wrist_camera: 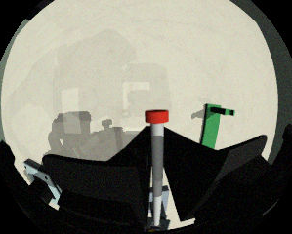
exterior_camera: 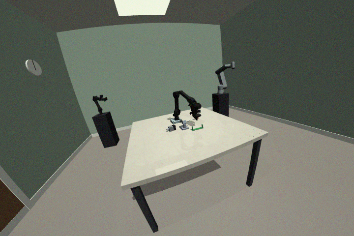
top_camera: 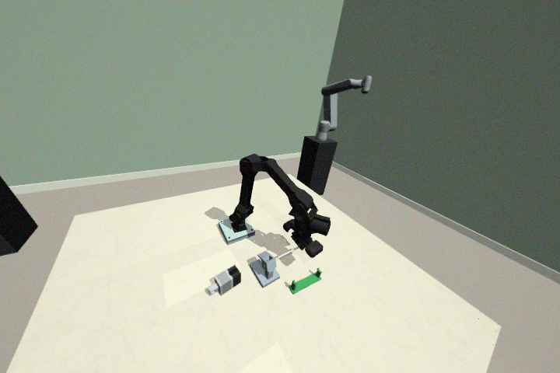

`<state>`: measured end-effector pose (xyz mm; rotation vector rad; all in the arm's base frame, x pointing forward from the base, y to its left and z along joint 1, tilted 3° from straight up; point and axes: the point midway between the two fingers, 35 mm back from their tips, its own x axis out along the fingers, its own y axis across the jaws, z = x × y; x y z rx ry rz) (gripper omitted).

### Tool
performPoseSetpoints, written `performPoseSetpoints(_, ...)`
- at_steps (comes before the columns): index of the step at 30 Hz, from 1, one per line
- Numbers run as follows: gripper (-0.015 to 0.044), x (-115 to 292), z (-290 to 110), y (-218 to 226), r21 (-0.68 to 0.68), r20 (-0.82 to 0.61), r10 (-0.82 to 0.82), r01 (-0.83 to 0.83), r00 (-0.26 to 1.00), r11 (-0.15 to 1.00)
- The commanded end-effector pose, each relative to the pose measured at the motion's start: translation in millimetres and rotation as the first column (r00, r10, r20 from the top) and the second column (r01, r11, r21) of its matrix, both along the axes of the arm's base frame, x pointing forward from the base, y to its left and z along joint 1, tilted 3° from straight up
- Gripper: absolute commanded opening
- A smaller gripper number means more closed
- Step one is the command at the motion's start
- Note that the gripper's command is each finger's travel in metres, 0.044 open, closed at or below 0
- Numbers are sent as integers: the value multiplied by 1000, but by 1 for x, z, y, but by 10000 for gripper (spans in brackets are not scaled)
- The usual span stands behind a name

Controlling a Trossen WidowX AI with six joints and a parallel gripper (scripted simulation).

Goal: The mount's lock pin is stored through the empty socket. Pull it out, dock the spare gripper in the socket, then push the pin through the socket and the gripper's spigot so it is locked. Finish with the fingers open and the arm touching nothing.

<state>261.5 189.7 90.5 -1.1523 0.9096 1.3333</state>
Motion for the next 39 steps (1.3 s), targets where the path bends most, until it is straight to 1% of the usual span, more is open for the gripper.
performPoseSetpoints(1, 0, 0, 0, 3, -6, -1, -4, 4, 1000, 1000)
performPoseSetpoints(13, 0, -2, 4, 11, -7, 4, -4, 4, 1000, 1000)
performPoseSetpoints(28, 0, -5, 30, 10, -9, -6, 3, -3, 1000, 1000)
performPoseSetpoints(29, 0, -4, 23, 10, -10, -8, 3, -3, 1000, 1000)
performPoseSetpoints(35, 0, -4, 23, 10, -10, -8, 3, -3, 1000, 1000)
performPoseSetpoints(39, 0, 5, 27, 15, -9, -7, -6, 5, 1000, 1000)
